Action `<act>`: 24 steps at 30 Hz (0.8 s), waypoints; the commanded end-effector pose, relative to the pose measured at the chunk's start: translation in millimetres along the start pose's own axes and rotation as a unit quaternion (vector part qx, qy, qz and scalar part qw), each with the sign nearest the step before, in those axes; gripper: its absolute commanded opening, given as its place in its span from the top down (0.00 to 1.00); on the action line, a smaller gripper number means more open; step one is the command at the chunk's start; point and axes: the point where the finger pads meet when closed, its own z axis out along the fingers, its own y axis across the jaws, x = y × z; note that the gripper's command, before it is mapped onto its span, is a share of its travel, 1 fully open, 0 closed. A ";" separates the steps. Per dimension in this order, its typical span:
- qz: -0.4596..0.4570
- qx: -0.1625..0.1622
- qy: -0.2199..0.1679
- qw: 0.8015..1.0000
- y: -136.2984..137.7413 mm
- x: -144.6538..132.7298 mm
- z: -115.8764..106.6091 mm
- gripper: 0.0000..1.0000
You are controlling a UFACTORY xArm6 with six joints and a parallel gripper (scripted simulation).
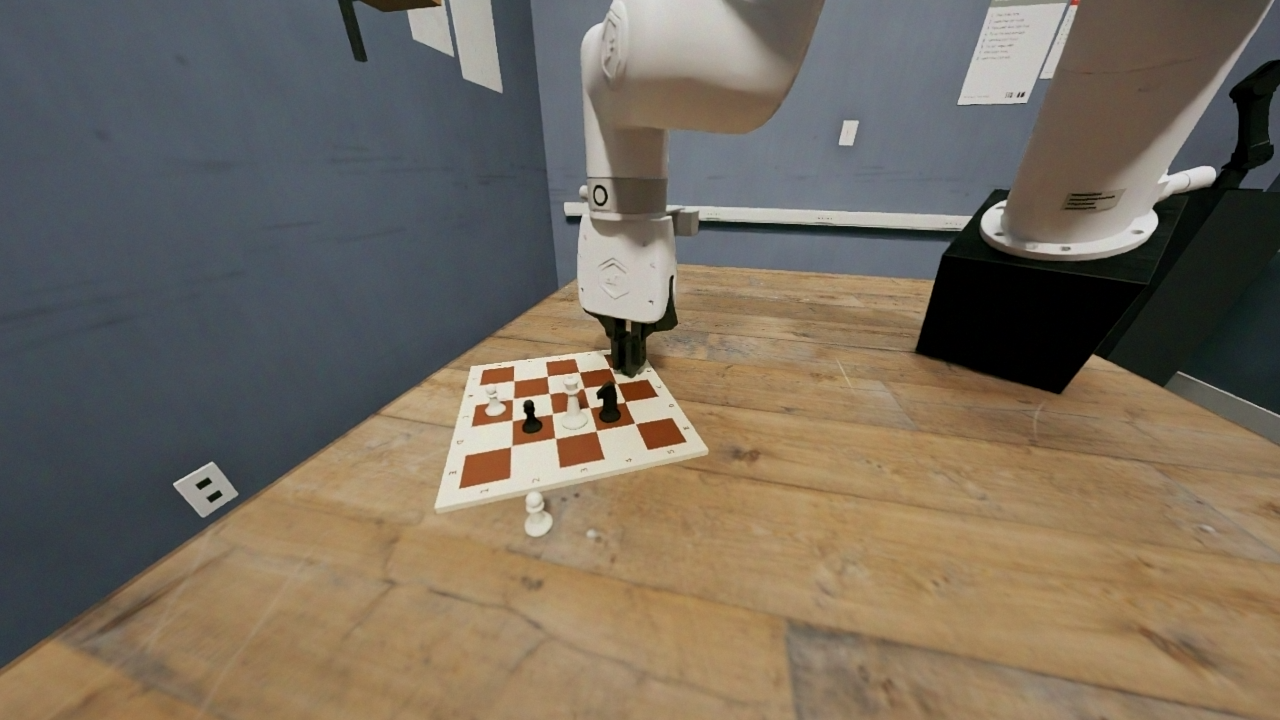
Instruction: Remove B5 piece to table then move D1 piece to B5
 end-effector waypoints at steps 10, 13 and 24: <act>0.000 0.001 -0.001 1.000 -1.1 -0.6 -0.8 1.00; 0.000 0.001 -0.001 1.000 -1.1 -0.6 -0.7 1.00; 0.000 0.001 -0.001 1.000 -1.1 -0.6 1.2 1.00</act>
